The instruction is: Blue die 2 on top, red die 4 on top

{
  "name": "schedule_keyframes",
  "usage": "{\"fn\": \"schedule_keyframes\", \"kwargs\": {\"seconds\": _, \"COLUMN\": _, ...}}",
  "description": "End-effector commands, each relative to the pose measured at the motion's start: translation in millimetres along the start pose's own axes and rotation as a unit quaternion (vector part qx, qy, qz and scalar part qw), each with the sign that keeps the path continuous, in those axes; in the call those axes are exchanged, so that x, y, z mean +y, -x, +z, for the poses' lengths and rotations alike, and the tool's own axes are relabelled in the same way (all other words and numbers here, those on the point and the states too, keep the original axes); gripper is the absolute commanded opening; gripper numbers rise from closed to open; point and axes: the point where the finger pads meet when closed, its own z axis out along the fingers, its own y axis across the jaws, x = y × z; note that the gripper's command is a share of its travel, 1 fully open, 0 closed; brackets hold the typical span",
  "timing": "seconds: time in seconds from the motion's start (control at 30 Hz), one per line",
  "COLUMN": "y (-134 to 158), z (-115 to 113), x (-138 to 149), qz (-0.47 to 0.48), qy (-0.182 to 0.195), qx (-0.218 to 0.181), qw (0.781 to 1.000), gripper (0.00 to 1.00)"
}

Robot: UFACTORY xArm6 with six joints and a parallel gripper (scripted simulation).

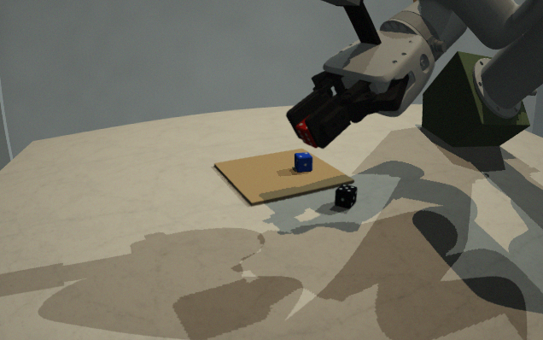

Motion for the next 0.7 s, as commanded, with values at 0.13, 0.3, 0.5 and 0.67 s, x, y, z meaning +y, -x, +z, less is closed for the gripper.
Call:
{"fn": "schedule_keyframes", "kwargs": {"seconds": 0.13, "y": 4.7, "z": 3.8, "x": -0.9, "qz": 0.0, "qy": -0.004, "qx": 0.015, "qw": 1.0, "gripper": 0.15}}
{"fn": "schedule_keyframes", "kwargs": {"seconds": 0.3, "y": 10.9, "z": 7.4, "x": -0.9, "qz": 0.0, "qy": -0.004, "qx": 0.015, "qw": 1.0, "gripper": 0.15}}
{"fn": "schedule_keyframes", "kwargs": {"seconds": 0.5, "y": 29.2, "z": 17.8, "x": -0.9, "qz": 0.0, "qy": -0.004, "qx": 0.015, "qw": 1.0, "gripper": 0.15}}
{"fn": "schedule_keyframes", "kwargs": {"seconds": 0.67, "y": 45.8, "z": 27.3, "x": -0.9, "qz": 0.0, "qy": -0.004, "qx": 0.015, "qw": 1.0, "gripper": 0.15}}
